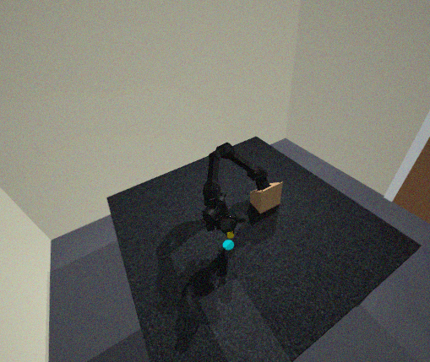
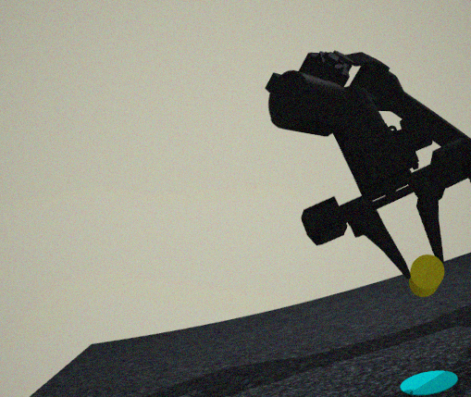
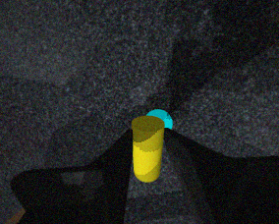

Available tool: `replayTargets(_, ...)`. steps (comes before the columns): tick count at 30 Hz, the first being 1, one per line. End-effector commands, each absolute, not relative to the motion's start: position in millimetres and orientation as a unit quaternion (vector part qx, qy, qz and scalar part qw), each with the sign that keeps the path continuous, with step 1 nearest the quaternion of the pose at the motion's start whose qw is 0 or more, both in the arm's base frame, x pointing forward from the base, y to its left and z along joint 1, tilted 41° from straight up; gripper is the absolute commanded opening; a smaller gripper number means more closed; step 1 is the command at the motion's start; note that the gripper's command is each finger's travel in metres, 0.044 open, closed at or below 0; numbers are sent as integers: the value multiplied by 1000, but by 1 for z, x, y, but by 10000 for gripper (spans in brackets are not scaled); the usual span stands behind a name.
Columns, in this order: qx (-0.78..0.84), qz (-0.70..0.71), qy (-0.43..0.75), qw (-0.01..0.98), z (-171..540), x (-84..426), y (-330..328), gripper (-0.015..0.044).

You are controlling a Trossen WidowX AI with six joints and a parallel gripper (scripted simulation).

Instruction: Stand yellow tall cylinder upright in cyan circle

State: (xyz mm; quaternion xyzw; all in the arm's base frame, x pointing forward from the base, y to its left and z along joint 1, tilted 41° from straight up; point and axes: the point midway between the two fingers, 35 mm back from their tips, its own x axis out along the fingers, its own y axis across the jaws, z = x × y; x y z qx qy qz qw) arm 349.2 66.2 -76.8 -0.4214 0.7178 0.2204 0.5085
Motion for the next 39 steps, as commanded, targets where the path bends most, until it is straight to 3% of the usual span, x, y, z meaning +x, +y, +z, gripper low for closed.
replayTargets(1,-412,231,715,515,-78,347,65,105)
replayTargets(39,-341,308,658,597,-91,347,60,105)
